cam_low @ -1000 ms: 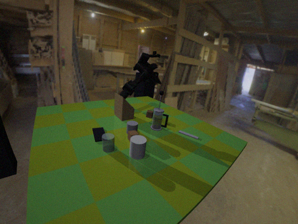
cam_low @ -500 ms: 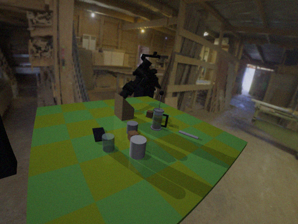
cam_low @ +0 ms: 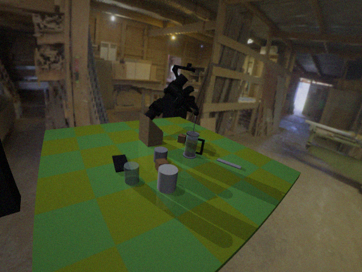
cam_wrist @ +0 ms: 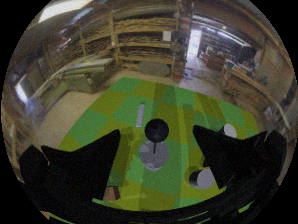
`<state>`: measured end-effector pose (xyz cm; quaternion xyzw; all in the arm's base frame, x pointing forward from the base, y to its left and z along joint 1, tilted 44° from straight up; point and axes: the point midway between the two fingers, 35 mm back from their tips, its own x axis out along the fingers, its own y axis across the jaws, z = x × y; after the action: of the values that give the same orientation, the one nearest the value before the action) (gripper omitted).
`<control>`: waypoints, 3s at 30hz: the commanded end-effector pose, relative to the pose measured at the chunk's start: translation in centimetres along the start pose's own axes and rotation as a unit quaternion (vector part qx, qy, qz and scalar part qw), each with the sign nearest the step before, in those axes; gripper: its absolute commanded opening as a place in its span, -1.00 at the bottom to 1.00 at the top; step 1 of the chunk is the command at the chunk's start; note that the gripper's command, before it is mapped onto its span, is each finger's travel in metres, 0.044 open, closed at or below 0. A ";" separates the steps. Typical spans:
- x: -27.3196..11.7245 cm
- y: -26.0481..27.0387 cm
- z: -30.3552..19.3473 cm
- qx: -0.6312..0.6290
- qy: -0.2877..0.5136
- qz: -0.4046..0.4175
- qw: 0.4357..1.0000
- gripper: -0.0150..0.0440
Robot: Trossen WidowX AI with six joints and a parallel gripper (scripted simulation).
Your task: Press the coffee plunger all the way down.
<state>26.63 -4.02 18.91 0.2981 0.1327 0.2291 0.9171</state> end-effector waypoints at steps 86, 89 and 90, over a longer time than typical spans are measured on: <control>7.6 -0.7 -6.5 0.007 -0.005 0.000 1.000 -0.06; 8.0 -0.7 -6.6 0.007 -0.005 0.001 1.000 -0.06; 8.2 -0.7 -6.6 0.007 -0.006 0.001 1.000 -0.06</control>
<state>31.63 1.35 14.08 0.2896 0.0969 0.2144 0.9278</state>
